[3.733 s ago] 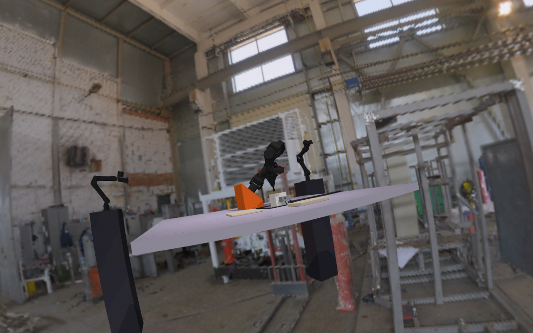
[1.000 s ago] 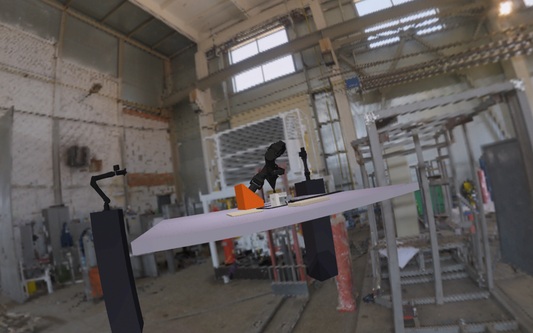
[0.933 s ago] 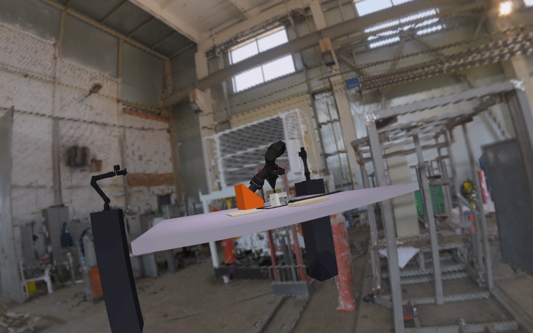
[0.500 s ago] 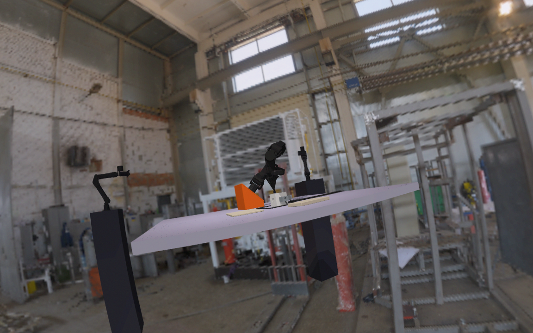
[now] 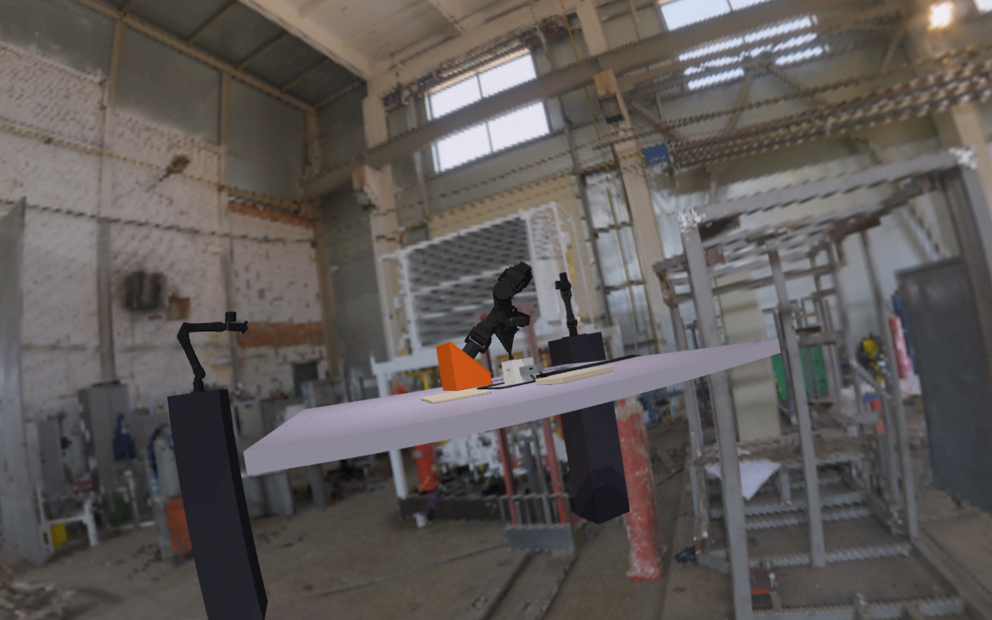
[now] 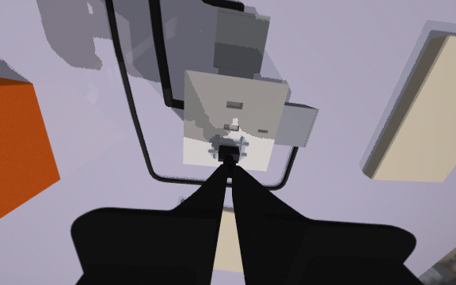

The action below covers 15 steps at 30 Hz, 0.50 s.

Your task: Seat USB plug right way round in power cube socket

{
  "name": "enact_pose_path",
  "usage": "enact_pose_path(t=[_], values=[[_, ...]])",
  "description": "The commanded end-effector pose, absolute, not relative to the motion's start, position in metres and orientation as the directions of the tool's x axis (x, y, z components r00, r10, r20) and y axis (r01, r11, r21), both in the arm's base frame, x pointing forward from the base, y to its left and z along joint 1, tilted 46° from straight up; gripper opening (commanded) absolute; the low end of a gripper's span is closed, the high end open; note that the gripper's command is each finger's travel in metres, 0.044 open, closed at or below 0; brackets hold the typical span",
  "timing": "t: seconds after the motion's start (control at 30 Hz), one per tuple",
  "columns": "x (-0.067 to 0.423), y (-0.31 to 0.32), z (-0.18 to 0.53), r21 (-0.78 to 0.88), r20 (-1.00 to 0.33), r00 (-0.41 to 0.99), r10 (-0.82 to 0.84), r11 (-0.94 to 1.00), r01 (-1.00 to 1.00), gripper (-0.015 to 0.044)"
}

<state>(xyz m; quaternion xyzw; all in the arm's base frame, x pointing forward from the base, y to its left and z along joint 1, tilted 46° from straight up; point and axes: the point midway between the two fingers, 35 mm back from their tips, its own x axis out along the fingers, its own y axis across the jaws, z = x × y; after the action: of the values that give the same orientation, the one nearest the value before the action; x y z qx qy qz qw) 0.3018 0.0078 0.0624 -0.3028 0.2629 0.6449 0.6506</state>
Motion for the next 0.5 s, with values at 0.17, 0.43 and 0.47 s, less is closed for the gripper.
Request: enact_pose_path(t=[0.17, 0.43, 0.47], values=[[0.3021, 0.0099, 0.0617, -0.056, -0.730, 0.031, 0.683, -0.014, -0.998, 0.0000], [0.3022, 0.0106, 0.0611, -0.056, -0.730, 0.031, 0.683, -0.014, -0.998, 0.0000], [0.3022, 0.0107, 0.0610, -0.056, -0.730, 0.031, 0.683, -0.014, -0.998, 0.0000]])
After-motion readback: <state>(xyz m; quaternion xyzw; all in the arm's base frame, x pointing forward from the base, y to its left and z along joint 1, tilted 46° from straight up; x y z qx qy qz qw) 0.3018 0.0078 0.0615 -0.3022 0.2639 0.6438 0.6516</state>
